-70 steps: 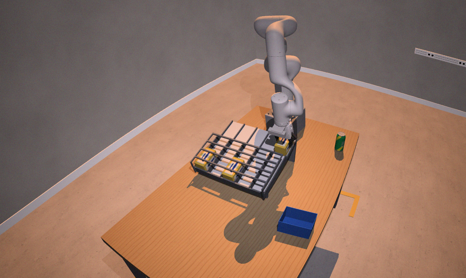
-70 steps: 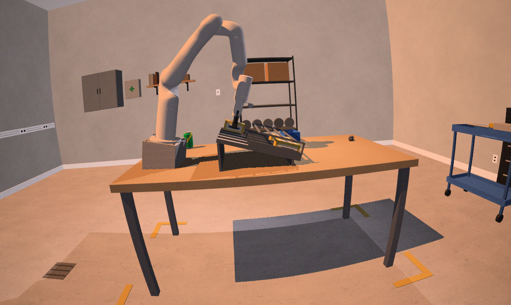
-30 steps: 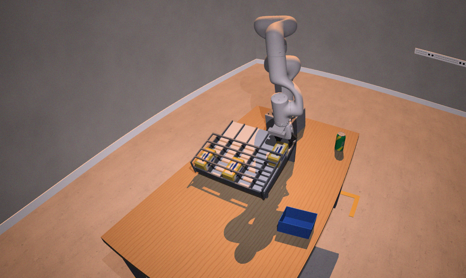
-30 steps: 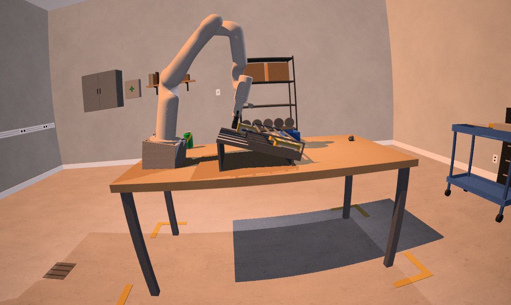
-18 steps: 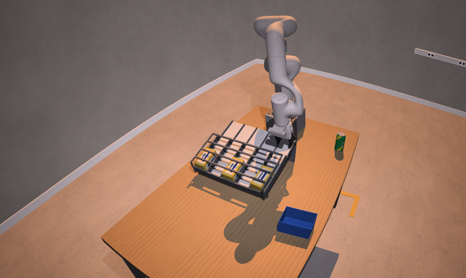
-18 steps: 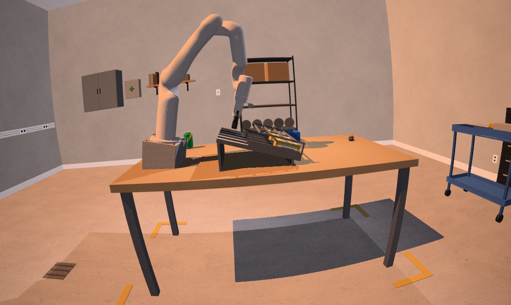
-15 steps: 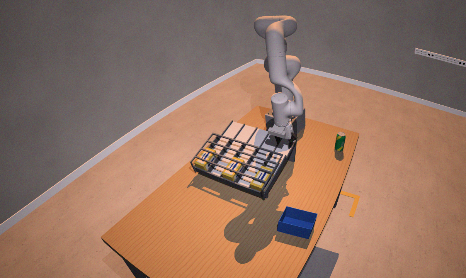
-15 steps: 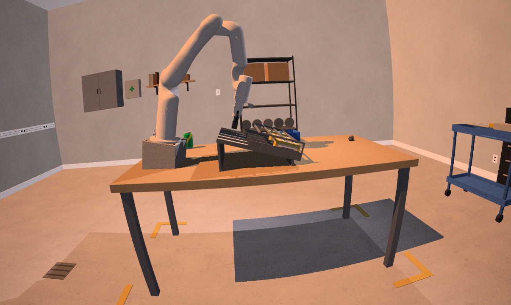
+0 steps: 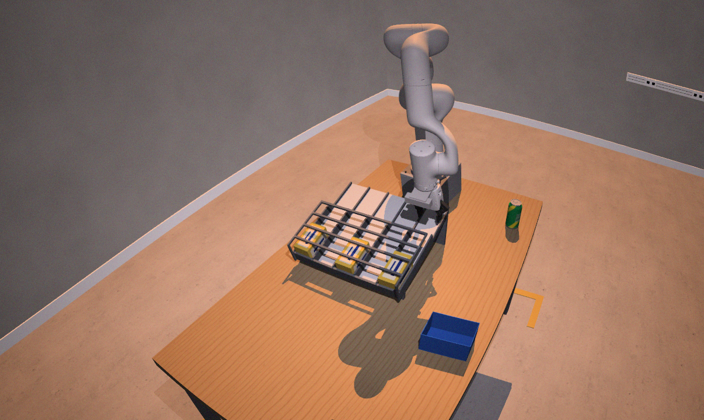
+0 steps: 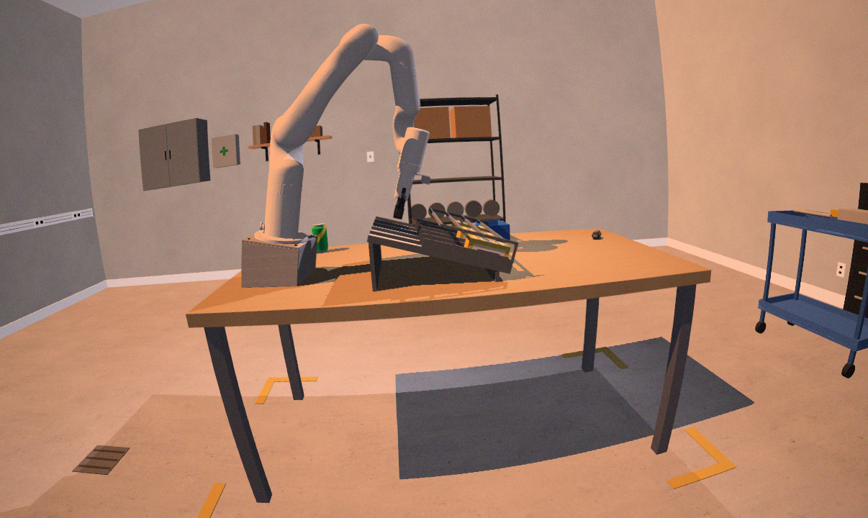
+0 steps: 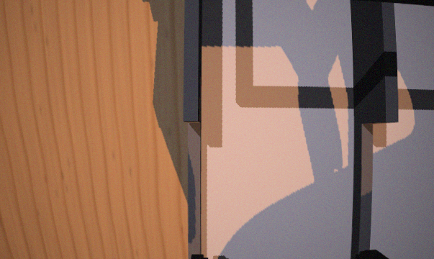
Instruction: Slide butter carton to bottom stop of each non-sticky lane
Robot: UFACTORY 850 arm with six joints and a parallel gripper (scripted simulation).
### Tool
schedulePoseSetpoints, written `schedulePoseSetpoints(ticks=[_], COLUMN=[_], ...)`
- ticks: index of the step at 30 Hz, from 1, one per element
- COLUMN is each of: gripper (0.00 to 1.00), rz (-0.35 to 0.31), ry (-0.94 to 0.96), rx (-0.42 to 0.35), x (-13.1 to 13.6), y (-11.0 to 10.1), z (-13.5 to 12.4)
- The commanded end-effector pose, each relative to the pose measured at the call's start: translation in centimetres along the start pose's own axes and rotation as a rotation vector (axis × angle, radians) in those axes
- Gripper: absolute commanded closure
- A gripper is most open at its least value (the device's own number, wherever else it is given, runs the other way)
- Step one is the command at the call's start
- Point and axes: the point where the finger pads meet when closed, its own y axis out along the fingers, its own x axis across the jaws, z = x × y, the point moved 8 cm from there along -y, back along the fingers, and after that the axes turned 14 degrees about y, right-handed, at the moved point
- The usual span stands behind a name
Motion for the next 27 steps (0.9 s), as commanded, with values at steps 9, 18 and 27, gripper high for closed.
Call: schedulePoseSetpoints(ticks=[9,18,27], gripper=[0.2,0.2,0.19], rz=[0.001,0.001,0.001], ry=[0.0,0.0,0.0], rx=[0.001,0.001,0.001], x=[-0.03,-0.03,-0.03], y=[-0.06,-0.06,-0.06], z=[0.04,0.04,0.04])
